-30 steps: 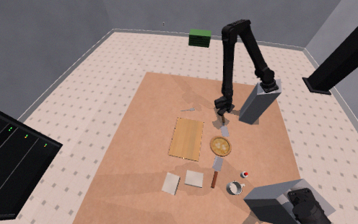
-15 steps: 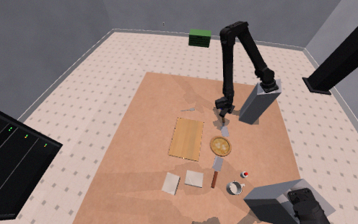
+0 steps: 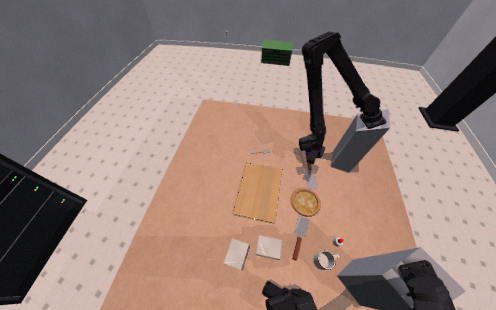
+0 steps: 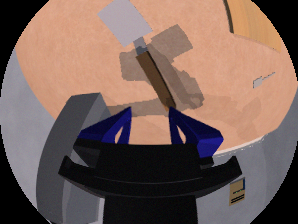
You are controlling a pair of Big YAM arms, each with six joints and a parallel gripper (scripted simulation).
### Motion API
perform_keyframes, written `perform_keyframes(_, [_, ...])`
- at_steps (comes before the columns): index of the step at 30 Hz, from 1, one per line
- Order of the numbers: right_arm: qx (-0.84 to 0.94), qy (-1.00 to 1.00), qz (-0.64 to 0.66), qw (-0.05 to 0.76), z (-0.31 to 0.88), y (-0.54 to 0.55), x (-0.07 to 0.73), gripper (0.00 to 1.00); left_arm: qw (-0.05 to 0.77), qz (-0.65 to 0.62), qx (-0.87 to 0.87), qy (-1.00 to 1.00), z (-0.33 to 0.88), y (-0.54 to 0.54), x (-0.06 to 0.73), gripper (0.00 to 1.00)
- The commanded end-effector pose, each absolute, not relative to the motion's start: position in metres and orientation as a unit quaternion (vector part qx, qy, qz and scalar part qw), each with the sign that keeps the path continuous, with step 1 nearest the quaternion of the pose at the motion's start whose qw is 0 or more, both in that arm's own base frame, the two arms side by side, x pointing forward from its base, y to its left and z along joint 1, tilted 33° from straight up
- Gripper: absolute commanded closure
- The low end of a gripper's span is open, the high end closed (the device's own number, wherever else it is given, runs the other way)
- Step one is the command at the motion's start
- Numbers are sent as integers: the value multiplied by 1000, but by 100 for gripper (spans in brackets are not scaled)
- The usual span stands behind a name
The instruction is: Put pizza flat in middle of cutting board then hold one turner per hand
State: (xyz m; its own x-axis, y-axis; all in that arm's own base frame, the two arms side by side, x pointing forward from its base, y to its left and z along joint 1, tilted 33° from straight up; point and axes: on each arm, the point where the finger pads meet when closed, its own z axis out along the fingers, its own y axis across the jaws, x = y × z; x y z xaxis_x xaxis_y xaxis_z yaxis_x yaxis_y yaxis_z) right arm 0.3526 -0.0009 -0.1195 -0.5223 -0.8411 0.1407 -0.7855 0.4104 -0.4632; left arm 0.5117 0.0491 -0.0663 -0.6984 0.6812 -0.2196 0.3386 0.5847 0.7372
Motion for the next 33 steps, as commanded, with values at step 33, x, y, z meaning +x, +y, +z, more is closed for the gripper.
perform_keyframes(33, [-629,735,-242,73,-143,1,351,52,95,303,704,635,-153,-115,420,52])
